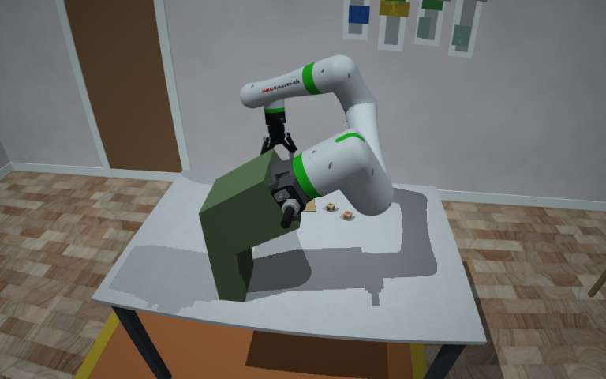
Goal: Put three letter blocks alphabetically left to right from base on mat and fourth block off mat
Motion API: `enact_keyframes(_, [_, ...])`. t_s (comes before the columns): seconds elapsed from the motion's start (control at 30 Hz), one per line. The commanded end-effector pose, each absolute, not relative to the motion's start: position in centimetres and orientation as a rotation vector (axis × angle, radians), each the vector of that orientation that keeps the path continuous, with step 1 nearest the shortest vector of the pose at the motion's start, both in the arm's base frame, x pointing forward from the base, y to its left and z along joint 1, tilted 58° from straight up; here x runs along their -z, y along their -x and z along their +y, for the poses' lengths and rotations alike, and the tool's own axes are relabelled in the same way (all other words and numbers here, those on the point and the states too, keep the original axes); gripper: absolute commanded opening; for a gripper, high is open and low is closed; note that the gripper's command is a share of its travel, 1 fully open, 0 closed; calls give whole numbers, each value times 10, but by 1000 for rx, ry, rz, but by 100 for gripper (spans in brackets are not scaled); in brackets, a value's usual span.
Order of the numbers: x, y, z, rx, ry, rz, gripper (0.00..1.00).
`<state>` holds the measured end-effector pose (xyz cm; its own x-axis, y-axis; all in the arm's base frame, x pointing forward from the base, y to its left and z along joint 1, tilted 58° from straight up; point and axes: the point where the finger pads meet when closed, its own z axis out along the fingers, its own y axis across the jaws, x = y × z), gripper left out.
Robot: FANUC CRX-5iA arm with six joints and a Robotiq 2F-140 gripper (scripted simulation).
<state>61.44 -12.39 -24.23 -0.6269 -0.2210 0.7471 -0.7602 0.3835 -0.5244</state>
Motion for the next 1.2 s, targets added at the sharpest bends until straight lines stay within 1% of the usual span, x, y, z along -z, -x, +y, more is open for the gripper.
enact_keyframes(0.0, [274, -614, -119, -1274, -796, -2045, 100])
enact_keyframes(0.13, [315, -603, -115, -1356, -764, -2026, 100])
enact_keyframes(0.27, [331, -598, -114, -1389, -752, -2019, 100])
enact_keyframes(1.17, [332, -598, -114, -1392, -751, -2019, 100])
